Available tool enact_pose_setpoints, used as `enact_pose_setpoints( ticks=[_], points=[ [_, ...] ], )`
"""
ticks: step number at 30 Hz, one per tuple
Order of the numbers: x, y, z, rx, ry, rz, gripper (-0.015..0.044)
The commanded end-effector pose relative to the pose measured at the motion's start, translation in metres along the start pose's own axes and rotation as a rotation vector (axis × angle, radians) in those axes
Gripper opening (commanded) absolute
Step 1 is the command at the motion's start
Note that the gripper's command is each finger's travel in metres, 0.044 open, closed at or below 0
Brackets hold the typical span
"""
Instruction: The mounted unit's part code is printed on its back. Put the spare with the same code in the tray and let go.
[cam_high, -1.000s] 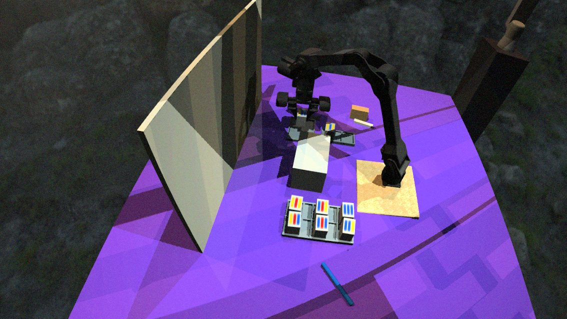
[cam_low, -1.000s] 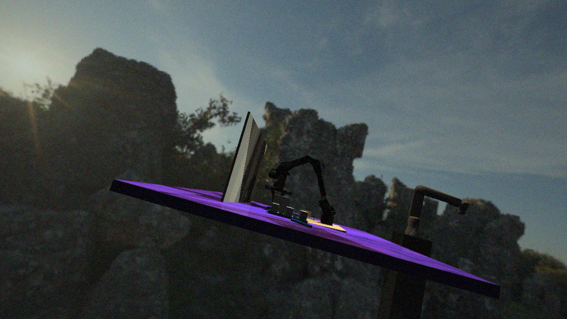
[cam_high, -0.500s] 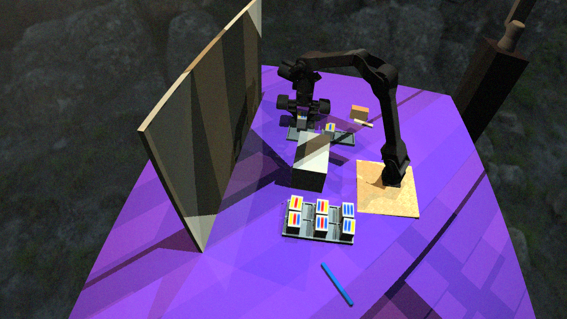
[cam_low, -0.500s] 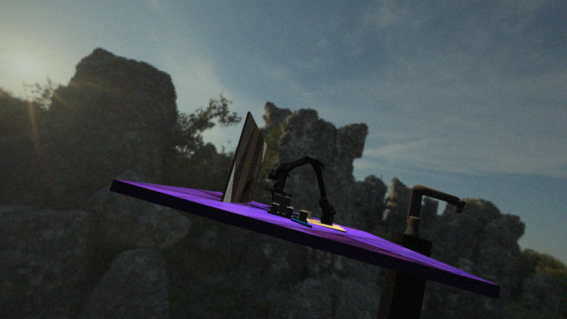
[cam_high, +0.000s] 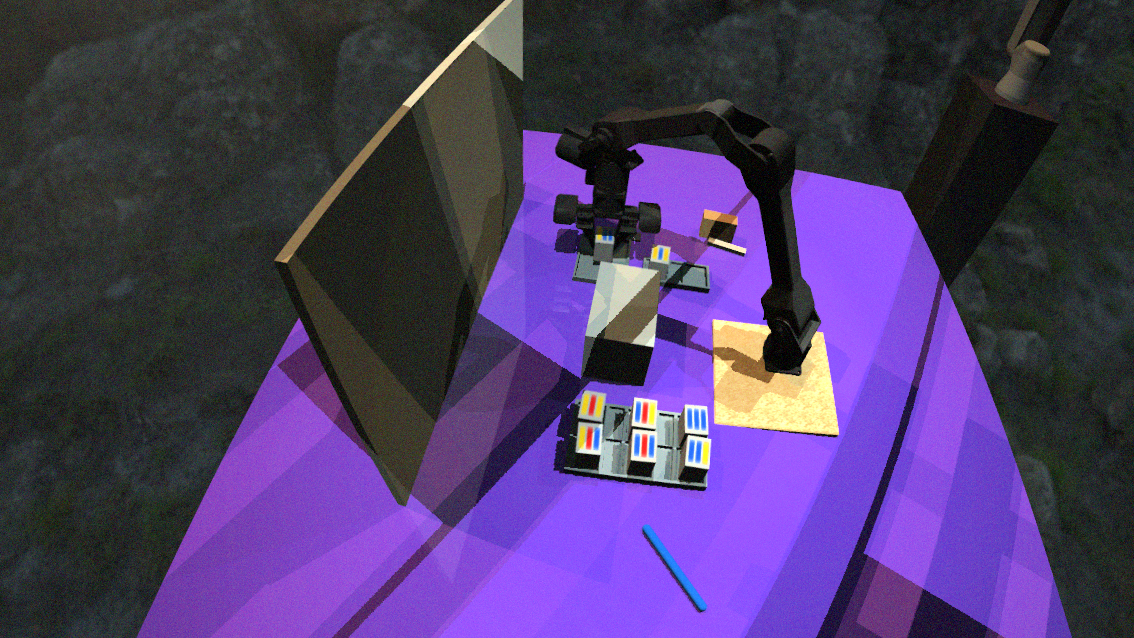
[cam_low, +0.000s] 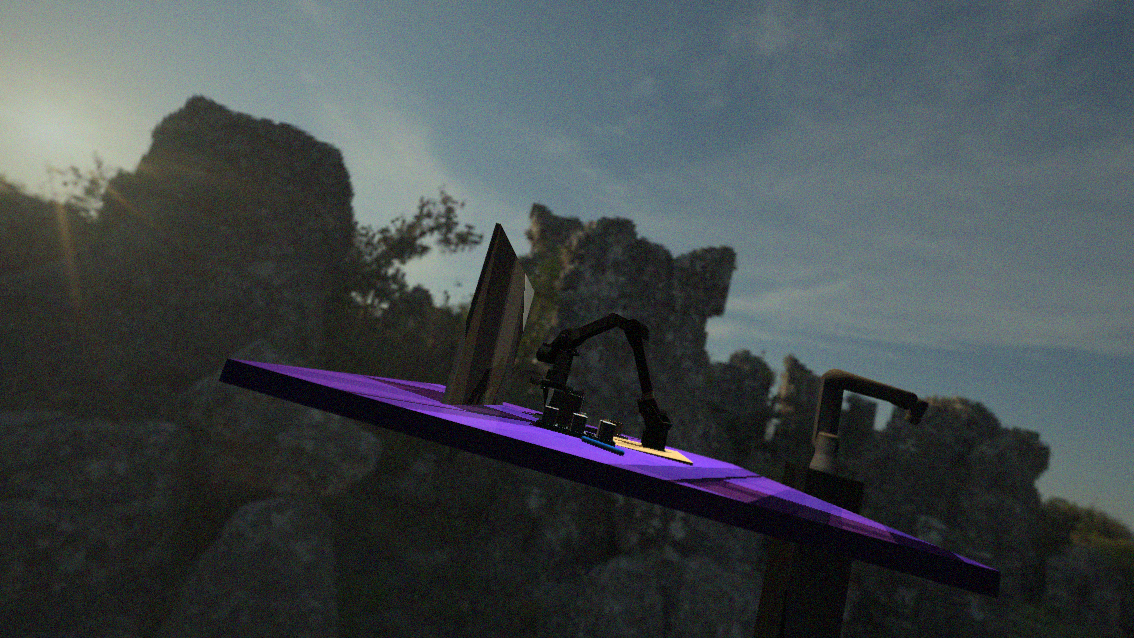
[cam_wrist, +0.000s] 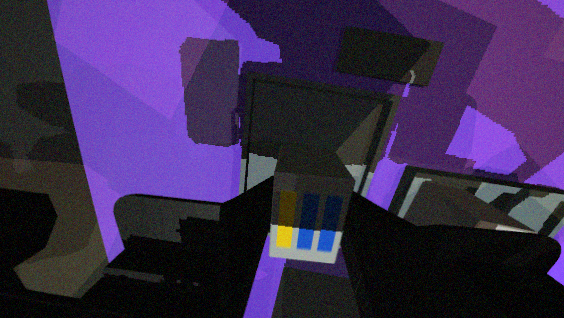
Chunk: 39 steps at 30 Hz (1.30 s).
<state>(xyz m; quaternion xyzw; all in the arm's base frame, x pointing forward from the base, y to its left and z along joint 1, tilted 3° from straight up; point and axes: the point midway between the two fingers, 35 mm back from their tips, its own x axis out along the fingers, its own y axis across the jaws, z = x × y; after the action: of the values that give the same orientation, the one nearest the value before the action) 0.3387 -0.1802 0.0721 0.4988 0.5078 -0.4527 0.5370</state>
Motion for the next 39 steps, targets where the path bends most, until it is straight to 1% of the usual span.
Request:
enact_pose_setpoints(
  ticks=[1,8,25,27,33,35,39],
  points=[
    [0.003,-0.001,0.0,0.006,-0.002,-0.005,0.0],
    [0.008,-0.002,-0.001,0.006,-0.001,-0.006,0.0],
    [0.003,-0.001,-0.001,0.0,0.001,-0.001,0.044],
    [-0.014,0.001,0.001,0.001,0.0,-0.002,0.044],
    [-0.093,-0.001,0.0,0.005,-0.001,-0.005,0.044],
    [-0.102,-0.002,-0.001,0.006,-0.001,-0.006,0.044],
    [-0.098,0.0,-0.001,0.011,-0.005,0.005,0.044]
  ],
)
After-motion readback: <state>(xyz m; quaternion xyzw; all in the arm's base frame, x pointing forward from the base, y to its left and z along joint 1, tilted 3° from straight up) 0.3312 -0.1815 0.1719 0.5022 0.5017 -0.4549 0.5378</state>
